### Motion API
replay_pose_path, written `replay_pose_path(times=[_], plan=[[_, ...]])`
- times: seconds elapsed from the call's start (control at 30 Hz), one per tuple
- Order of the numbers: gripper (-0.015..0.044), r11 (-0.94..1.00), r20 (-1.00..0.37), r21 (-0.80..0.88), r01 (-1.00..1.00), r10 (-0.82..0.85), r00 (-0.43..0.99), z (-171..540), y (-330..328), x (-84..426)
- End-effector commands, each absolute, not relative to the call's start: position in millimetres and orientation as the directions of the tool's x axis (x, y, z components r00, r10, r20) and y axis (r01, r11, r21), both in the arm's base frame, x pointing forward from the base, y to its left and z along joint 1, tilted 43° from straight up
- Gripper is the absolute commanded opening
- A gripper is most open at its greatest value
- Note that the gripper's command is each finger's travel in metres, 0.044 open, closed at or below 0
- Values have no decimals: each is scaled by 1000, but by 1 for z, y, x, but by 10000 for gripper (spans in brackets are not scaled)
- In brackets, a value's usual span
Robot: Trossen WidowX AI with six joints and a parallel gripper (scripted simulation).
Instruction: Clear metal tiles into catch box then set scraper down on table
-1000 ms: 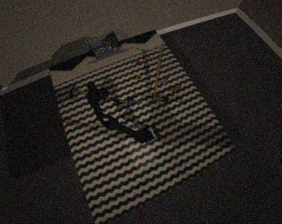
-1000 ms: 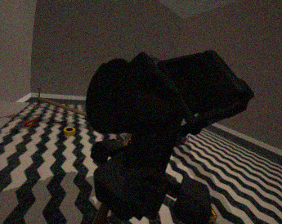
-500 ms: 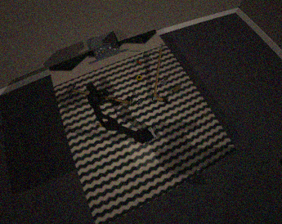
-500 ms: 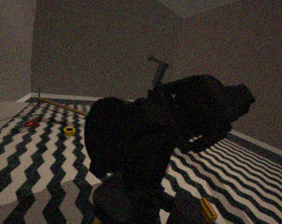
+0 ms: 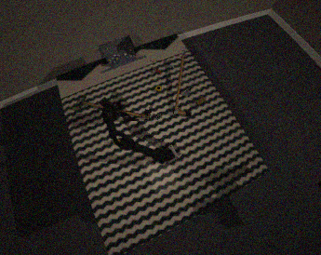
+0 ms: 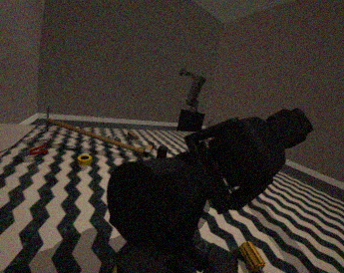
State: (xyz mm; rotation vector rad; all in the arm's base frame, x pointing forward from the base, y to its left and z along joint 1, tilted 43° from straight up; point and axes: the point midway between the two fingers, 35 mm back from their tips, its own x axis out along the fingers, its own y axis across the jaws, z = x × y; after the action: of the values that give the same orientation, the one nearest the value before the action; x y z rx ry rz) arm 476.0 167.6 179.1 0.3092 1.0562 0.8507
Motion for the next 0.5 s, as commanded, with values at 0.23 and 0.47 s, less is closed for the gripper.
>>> replay_pose_path(times=[0.23,0.47], plan=[[0,655,-637,596,-465,738,223,171,173,477],[0,655,-636,594,-467,738,225,169,170,482]])
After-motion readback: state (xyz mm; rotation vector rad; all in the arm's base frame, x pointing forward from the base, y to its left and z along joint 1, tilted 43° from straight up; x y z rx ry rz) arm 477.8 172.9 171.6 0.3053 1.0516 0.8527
